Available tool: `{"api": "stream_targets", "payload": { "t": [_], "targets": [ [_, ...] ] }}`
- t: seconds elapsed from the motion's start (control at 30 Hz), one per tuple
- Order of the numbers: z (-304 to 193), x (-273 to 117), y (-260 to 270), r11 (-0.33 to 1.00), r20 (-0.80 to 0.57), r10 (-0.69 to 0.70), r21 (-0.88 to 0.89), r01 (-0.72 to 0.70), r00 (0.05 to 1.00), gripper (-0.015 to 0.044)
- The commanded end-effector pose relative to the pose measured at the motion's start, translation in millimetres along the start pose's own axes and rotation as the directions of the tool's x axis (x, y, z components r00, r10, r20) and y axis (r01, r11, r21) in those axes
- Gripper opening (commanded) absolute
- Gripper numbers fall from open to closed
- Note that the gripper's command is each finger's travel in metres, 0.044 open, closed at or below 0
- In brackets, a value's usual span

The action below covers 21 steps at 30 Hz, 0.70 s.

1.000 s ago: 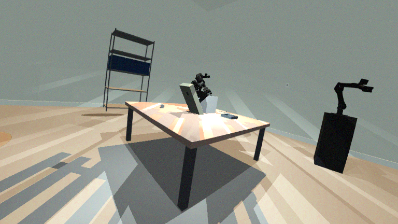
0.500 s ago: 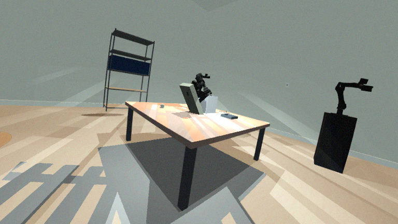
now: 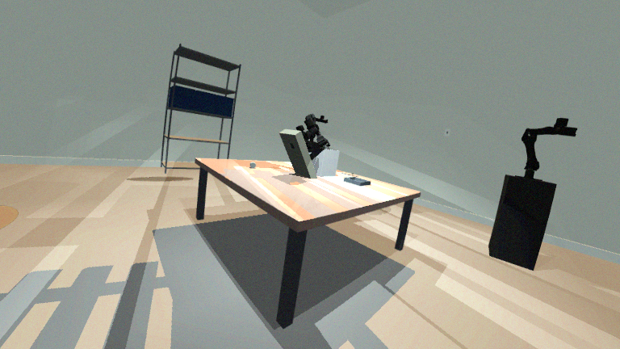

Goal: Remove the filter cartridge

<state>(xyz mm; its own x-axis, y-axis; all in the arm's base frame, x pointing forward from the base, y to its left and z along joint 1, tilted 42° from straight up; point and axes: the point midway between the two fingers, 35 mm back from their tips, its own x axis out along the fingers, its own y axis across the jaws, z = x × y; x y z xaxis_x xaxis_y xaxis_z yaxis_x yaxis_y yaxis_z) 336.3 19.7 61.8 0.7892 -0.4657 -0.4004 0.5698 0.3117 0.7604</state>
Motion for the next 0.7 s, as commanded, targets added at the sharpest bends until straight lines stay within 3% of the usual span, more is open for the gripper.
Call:
{"api": "stream_targets", "payload": {
  "t": [0.0,0.67],
  "targets": [
    [1,5,1,0.994,-0.004,-0.004,0.11,0.004,1.0,0.0],
    [0,-72,1,1.0,-0.007,-0.009,-0.019,0.009,1.0,0.0]
  ]
}}
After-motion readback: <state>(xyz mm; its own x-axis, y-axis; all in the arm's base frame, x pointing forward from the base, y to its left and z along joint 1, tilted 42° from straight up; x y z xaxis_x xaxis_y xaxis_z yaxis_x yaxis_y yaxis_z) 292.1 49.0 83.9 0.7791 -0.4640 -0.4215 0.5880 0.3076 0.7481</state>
